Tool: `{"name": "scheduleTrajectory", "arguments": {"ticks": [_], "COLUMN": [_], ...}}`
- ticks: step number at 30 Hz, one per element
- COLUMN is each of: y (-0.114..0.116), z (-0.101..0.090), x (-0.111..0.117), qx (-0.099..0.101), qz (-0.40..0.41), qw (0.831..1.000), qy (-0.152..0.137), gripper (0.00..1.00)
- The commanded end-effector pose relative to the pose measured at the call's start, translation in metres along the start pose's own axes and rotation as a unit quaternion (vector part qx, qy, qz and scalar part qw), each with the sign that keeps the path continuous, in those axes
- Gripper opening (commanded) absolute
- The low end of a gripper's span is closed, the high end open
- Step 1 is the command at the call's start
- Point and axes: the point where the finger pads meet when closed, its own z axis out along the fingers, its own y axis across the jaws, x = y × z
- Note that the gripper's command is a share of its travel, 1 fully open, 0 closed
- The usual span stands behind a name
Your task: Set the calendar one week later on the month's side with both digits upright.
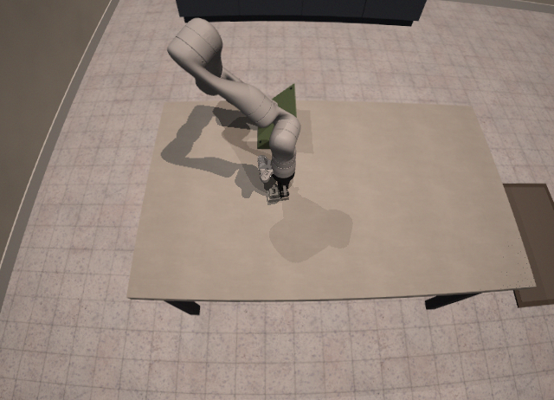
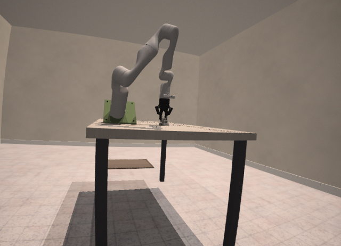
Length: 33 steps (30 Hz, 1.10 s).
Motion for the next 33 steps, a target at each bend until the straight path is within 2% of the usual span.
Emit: {"name": "scheduleTrajectory", "arguments": {"ticks": [1,33], "y": [-0.0015,-0.0018], "z": [0.001,0.0091], "x": [0.0011,0.001], "qx": [0.002,0.002], "qz": [-0.005,-0.005], "qw": [1.0,1.0], "qy": [-0.001,-0.001], "gripper": [0.26,0.26]}}
